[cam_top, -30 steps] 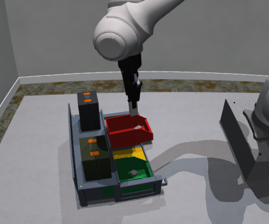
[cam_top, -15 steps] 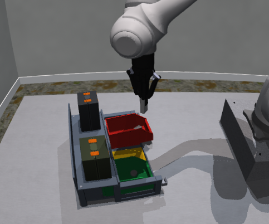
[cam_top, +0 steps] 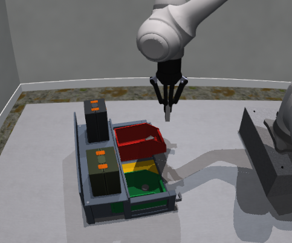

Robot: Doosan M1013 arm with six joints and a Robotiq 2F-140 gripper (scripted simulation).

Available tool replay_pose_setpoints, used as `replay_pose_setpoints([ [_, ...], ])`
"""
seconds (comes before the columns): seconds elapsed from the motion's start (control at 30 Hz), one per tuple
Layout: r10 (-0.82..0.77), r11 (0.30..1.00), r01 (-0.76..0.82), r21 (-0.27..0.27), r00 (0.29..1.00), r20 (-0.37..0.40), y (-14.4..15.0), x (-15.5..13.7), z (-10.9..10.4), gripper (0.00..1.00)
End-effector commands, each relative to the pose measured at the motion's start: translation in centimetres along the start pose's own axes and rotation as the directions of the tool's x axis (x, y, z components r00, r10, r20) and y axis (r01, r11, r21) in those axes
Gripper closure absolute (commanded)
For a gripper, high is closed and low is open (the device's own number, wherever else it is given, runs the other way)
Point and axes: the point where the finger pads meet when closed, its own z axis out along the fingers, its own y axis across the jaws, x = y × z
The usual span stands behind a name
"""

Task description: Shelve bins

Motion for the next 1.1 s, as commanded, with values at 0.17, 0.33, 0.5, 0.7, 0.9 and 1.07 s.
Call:
replay_pose_setpoints([
  [0.17, -0.223, 0.975, 0.223, -0.019, 0.975, -0.014, -1.57, -0.81, 0.44, 0.9],
  [0.33, -0.224, 0.975, 0.223, -0.019, 0.975, -0.014, -1.57, -0.81, 0.44, 0.9],
  [0.5, -0.224, 0.975, 0.223, -0.019, 0.975, -0.014, -1.57, -0.81, 0.44, 0.9],
  [0.7, -0.224, 0.975, 0.223, -0.019, 0.975, -0.014, -1.57, -0.81, 0.44, 0.9],
  [0.9, -0.224, 0.975, 0.223, -0.019, 0.975, -0.014, -1.57, -0.81, 0.44, 0.9],
  [1.07, -0.224, 0.975, 0.223, -0.019, 0.975, -0.014, -1.57, -0.81, 0.44, 0.9],
])
